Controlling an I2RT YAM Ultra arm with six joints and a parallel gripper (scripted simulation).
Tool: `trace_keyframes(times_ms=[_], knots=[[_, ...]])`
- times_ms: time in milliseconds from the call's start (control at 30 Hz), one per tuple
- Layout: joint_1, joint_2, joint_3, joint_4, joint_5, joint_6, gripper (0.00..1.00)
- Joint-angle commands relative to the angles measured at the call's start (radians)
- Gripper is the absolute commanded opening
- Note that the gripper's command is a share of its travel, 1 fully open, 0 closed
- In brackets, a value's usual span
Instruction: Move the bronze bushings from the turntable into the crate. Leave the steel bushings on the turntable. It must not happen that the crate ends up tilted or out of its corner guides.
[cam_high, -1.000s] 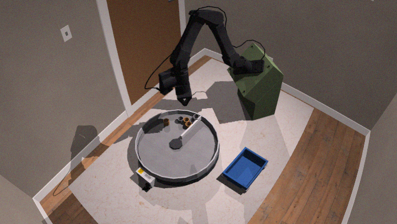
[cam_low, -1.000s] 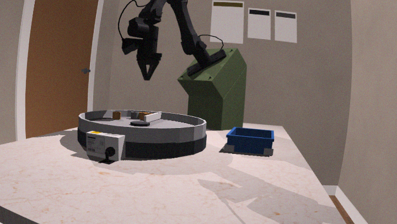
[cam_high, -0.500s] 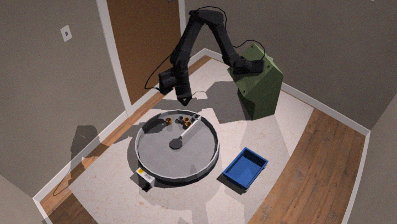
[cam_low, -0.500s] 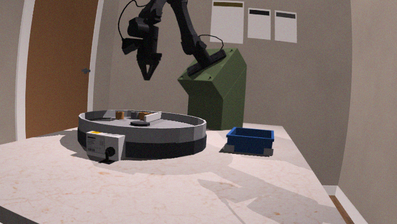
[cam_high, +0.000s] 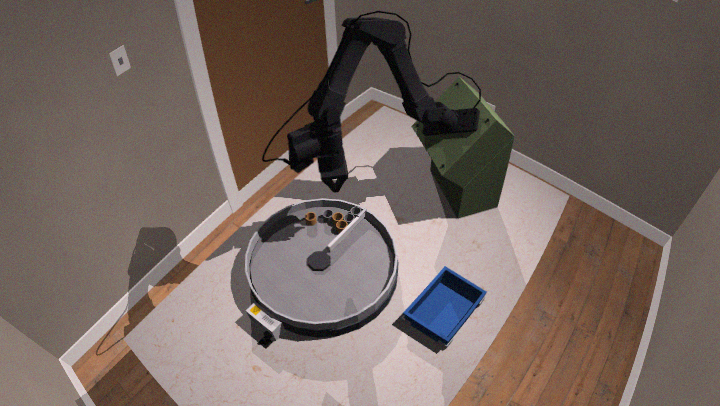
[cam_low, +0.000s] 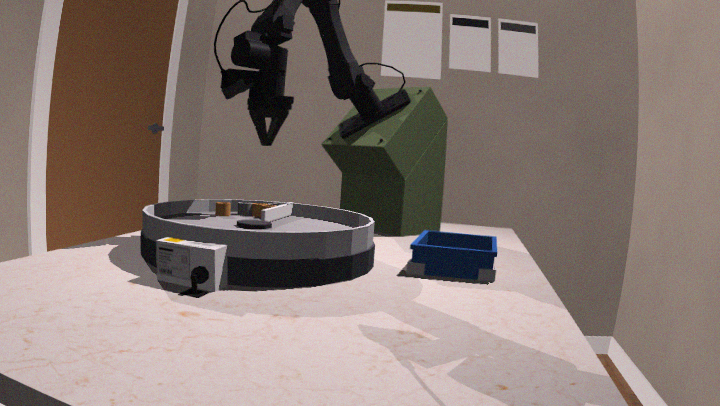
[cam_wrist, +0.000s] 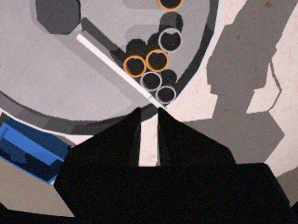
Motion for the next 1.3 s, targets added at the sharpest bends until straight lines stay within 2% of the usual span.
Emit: trace_keyframes(times_ms=[0, 1267], knots=[[0.008, 0.002, 0.029, 0.017, 0.014, 0.007, 0.15], [0.008, 0.002, 0.029, 0.017, 0.014, 0.007, 0.15]])
